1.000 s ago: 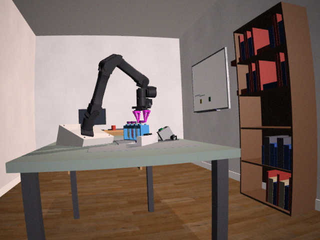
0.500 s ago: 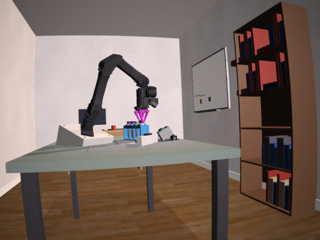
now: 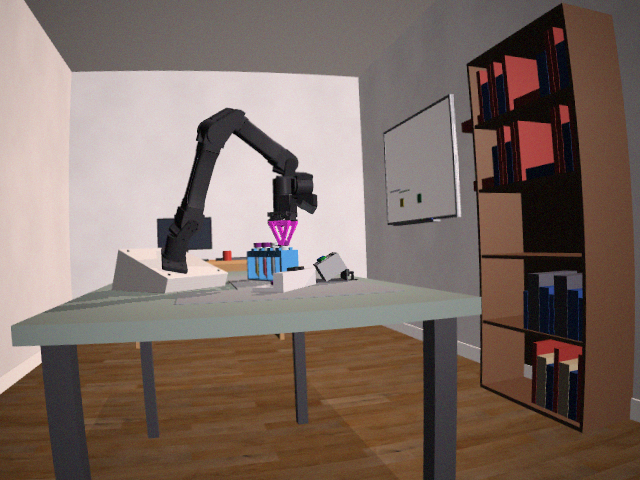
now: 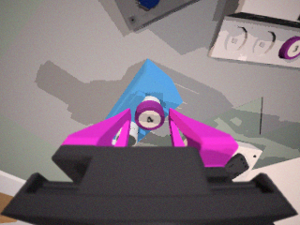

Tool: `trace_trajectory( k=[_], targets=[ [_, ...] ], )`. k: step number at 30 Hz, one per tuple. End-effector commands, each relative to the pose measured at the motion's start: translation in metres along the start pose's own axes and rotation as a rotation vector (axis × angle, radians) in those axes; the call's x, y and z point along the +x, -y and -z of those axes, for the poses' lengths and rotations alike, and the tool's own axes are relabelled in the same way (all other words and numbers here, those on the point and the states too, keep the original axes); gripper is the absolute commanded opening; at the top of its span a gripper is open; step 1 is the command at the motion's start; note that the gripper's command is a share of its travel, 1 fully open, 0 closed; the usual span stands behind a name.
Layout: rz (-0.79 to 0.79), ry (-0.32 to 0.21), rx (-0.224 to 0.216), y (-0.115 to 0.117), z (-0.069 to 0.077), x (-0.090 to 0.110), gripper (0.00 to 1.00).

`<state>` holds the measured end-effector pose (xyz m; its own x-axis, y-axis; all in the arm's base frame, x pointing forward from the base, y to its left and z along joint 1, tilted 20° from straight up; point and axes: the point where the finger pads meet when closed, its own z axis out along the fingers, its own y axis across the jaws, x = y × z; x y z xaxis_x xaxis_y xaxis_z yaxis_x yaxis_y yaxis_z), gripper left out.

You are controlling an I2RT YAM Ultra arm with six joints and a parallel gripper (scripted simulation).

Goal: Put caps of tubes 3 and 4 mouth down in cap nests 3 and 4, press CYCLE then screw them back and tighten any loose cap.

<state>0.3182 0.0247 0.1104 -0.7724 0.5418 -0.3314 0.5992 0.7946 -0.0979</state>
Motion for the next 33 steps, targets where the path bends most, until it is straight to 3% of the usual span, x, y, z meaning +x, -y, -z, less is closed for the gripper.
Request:
trace_trajectory(
  k=[1, 5, 8, 11, 19, 20, 33],
  targets=[
    [-0.228, 0.007, -0.010, -0.0017, 0.0030, -0.0015, 0.49],
    [-0.476, 0.005, -0.011, -0.0017, 0.0030, -0.0014, 0.49],
    [-0.478, 0.005, -0.011, -0.0017, 0.0030, -0.0014, 0.49],
    [-0.721, 0.004, -0.012, -0.0017, 0.0030, -0.0013, 0.49],
    [-0.730, 0.004, -0.012, -0.0019, 0.0030, -0.0012, 0.49],
    [-0.730, 0.004, -0.012, -0.0019, 0.0030, -0.0012, 0.00],
    [-0.730, 0.004, -0.012, -0.0018, 0.0030, -0.0012, 0.00]
  ],
)
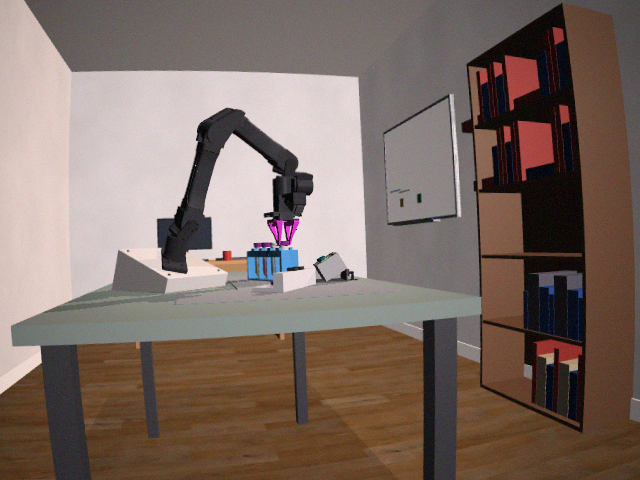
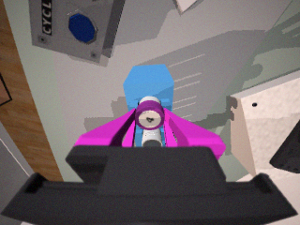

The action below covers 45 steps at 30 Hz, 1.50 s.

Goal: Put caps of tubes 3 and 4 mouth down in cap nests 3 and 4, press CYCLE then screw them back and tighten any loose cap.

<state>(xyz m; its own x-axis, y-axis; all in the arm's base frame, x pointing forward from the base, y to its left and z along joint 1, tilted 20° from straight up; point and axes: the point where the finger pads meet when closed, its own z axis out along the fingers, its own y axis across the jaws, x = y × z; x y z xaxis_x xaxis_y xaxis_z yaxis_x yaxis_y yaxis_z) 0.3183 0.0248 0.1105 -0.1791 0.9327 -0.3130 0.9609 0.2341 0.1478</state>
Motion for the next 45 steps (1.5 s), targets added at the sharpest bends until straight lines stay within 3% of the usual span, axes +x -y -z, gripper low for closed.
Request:
trace_trajectory(
  k=[1, 7, 9, 24, 26, 41, 43, 45],
  targets=[
    [-0.004, -0.001, -0.011, -0.0020, 0.0029, 0.0004, 0.00],
    [0.296, 0.001, -0.011, -0.0020, 0.0030, 0.0004, 0.00],
    [0.296, 0.001, -0.011, -0.0020, 0.0030, 0.0004, 0.00],
    [1.046, 0.005, -0.011, -0.0021, 0.0033, 0.0005, 0.00],
    [1.046, 0.005, -0.011, -0.0021, 0.0033, 0.0005, 0.00],
    [1.796, 0.010, -0.009, -0.0021, 0.0035, 0.0005, 0.00],
    [1.796, 0.010, -0.009, -0.0021, 0.0035, 0.0005, 0.00],
    [1.896, 0.010, -0.009, -0.0021, 0.0035, 0.0004, 0.00]
  ],
)
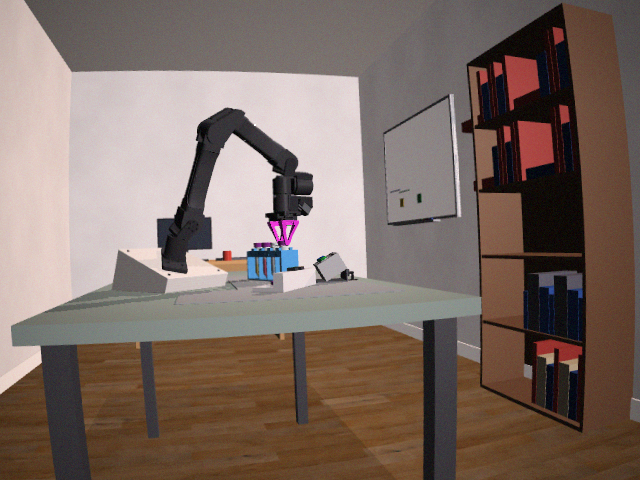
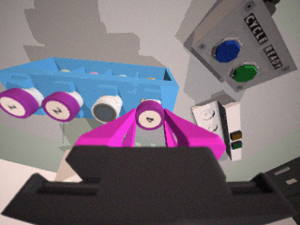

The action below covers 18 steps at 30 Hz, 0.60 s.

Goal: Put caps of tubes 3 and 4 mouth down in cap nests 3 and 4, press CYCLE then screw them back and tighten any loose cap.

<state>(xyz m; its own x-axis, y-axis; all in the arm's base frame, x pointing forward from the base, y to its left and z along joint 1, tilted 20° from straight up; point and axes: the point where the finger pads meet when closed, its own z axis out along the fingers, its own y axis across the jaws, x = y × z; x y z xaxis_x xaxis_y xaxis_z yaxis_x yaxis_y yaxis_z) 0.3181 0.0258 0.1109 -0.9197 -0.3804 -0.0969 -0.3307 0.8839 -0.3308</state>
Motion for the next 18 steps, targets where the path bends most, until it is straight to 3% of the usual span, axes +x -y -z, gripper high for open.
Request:
trace_trajectory(
  k=[1, 13, 15, 18],
  targets=[
    [0.215, 0.010, 0.004, 0.0007, 0.0029, -0.0019, 0.00],
    [0.815, 0.009, 0.007, 0.0007, 0.0031, -0.0019, 0.00],
    [0.815, 0.009, 0.007, 0.0007, 0.0031, -0.0019, 0.00],
    [0.965, 0.008, 0.008, 0.0007, 0.0031, -0.0019, 0.00]
  ],
)
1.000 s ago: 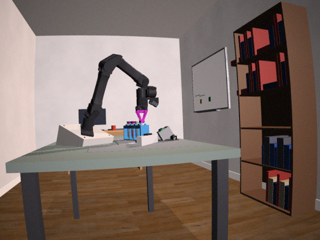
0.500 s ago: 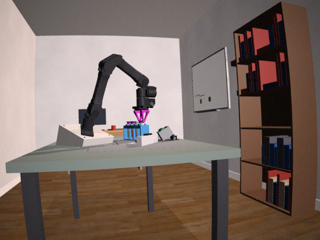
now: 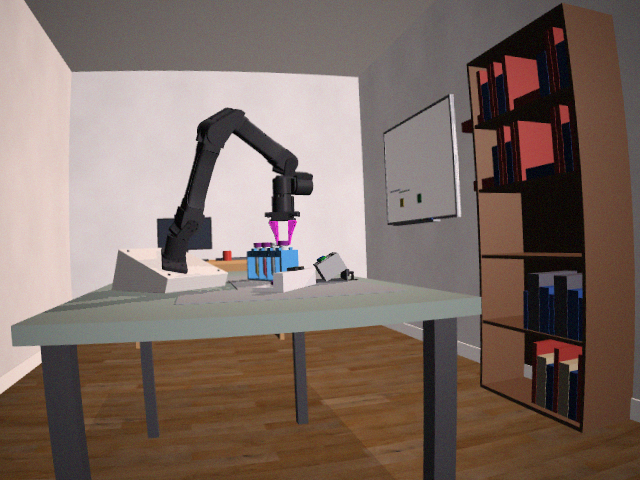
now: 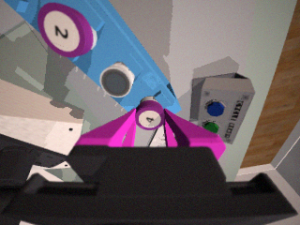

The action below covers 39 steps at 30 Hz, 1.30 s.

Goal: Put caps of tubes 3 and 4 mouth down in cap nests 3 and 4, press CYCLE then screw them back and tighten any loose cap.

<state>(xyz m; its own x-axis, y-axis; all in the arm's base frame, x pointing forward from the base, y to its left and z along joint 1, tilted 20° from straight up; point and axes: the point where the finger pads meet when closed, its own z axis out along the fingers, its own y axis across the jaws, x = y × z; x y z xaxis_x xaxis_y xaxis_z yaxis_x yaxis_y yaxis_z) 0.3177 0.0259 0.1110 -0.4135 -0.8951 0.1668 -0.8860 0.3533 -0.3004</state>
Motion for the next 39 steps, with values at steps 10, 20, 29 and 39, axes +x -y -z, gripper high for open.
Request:
trace_trajectory(
  k=[10, 20, 29, 39],
  targets=[
    [0.657, 0.002, 0.012, 0.0022, 0.0030, -0.0009, 0.00],
    [0.657, 0.002, 0.012, 0.0022, 0.0030, -0.0009, 0.49],
    [0.657, 0.002, 0.012, 0.0021, 0.0030, -0.0009, 0.49],
    [0.157, 0.005, 0.011, 0.0020, 0.0060, -0.0009, 0.49]
  ],
)
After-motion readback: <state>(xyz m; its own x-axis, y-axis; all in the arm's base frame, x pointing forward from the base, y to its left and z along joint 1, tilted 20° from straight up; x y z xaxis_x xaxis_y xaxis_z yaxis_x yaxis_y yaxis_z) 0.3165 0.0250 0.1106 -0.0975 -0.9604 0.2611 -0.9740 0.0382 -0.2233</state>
